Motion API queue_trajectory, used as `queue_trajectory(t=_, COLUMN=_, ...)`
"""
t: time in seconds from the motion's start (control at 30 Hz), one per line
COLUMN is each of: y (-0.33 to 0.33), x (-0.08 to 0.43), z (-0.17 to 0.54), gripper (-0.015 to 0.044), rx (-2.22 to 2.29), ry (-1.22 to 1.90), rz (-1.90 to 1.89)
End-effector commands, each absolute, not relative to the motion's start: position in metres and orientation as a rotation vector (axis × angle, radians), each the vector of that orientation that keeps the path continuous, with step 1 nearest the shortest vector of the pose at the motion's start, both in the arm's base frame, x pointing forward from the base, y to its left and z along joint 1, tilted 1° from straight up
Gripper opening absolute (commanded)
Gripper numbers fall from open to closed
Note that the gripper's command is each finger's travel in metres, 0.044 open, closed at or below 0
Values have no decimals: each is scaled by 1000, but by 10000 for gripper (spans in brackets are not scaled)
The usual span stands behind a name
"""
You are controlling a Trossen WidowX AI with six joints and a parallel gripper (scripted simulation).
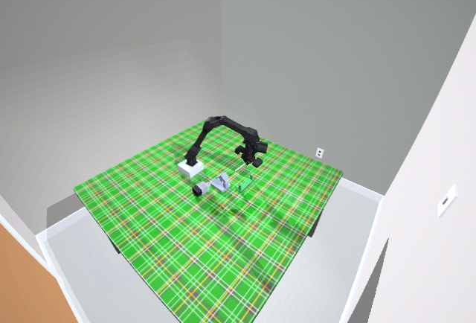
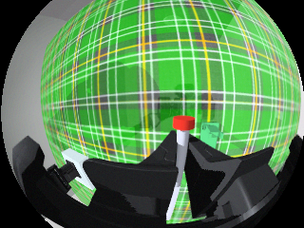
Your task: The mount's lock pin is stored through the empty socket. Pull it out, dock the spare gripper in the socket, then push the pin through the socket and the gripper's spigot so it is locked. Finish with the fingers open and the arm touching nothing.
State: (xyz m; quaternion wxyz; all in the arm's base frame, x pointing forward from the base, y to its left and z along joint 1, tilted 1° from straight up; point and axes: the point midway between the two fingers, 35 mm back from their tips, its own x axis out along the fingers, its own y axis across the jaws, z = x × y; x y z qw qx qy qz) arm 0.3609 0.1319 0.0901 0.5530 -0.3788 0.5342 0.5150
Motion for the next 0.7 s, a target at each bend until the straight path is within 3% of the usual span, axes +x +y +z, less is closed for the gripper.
queue_trajectory(t=0.0, y=134, x=371, z=95, gripper=0, rx=-907, ry=1249, rz=1217)
queue_trajectory(t=0.67, y=145, x=411, z=97, gripper=0, rx=-927, ry=1238, rz=1234)
